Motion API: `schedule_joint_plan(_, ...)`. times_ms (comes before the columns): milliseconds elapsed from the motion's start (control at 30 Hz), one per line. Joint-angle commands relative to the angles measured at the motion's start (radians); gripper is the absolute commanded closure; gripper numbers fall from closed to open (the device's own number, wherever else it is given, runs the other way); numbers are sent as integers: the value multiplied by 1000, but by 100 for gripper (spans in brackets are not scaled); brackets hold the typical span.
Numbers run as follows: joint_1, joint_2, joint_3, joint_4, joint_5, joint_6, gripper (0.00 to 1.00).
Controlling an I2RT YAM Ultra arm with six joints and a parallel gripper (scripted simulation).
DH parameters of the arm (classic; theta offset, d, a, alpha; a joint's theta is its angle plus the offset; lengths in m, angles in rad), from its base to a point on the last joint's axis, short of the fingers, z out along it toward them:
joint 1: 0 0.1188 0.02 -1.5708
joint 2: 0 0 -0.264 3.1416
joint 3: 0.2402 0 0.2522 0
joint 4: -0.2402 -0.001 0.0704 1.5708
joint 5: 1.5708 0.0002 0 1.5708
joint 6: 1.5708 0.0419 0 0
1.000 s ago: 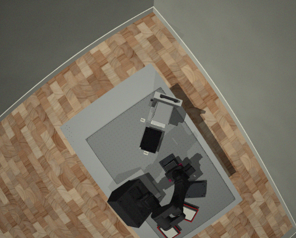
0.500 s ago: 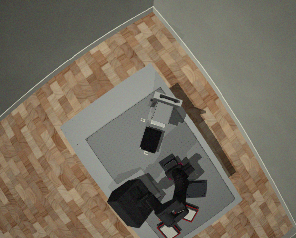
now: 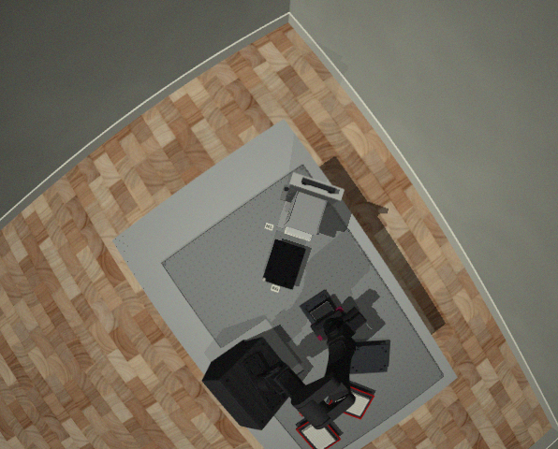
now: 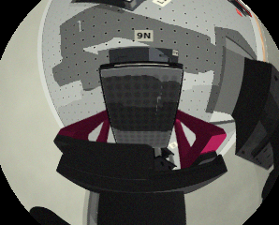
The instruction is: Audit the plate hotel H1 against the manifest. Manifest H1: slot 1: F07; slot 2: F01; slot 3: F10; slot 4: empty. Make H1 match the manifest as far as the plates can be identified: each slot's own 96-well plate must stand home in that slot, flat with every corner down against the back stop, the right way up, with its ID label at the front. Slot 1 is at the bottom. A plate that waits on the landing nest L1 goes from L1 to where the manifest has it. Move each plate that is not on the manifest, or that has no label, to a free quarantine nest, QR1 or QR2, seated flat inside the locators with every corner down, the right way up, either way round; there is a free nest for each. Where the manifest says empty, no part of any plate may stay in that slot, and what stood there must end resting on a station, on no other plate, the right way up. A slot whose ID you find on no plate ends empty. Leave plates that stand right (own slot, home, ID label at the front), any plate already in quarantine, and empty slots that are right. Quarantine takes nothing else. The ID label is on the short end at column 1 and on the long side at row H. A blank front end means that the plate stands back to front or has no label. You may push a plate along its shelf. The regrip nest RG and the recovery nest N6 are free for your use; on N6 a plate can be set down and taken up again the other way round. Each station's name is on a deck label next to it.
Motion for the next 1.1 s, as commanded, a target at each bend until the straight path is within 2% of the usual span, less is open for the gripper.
schedule_joint_plan(0,0,-7,1,0,1,0,14)
schedule_joint_plan(1067,-2,48,-20,75,-1,-2,14)
